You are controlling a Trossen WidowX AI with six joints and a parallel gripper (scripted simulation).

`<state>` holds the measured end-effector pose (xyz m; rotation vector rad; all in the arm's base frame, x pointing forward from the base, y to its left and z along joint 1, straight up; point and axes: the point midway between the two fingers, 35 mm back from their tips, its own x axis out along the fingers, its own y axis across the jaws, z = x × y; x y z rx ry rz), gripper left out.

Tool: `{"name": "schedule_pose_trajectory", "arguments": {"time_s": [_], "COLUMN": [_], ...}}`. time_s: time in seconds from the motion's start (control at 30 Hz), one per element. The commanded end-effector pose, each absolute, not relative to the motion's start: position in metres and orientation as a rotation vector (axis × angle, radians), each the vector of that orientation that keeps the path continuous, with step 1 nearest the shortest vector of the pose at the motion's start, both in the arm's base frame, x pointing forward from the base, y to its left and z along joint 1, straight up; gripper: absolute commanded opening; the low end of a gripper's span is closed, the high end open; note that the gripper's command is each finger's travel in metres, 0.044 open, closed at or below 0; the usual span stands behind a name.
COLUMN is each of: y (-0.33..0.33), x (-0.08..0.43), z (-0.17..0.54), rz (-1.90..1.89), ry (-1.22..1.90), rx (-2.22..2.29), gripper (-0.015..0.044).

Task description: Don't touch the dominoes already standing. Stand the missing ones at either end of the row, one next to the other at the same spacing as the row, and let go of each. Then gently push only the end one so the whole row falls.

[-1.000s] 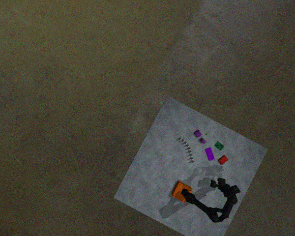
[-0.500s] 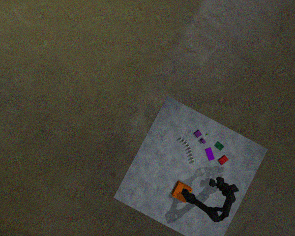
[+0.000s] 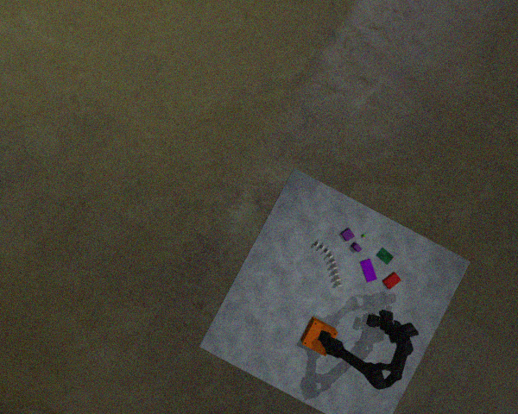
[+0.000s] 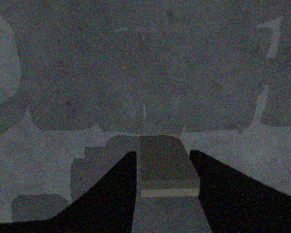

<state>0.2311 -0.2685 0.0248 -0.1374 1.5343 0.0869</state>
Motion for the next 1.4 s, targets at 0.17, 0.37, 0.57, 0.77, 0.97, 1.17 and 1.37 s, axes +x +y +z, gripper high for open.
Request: {"name": "schedule_pose_trajectory", "arguments": {"time_s": [0.17, 0.37, 0.57, 0.77, 0.97, 1.17, 1.37], "y": [-0.269, -0.273, -0.265, -0.262, -0.187, -0.094, -0.006], "x": [0.231, 0.235, 0.228, 0.229, 0.276, 0.301, 0.299], "z": [0.023, 0.075, 0.158, 0.161, 0.161, 0.16, 0.158], "rz": [0.09, 0.088, 0.087, 0.091, 0.208, 0.341, 0.468], "ry": [1.539, 1.537, 1.534, 1.534, 1.523, 1.505, 1.48], "rx": [-0.141, -0.14, -0.137, -0.14, -0.249, -0.372, -0.492], "gripper": [0.0107, 0.0107, 0.0107, 0.0107, 0.0107, 0.0107, 0.0107]}}
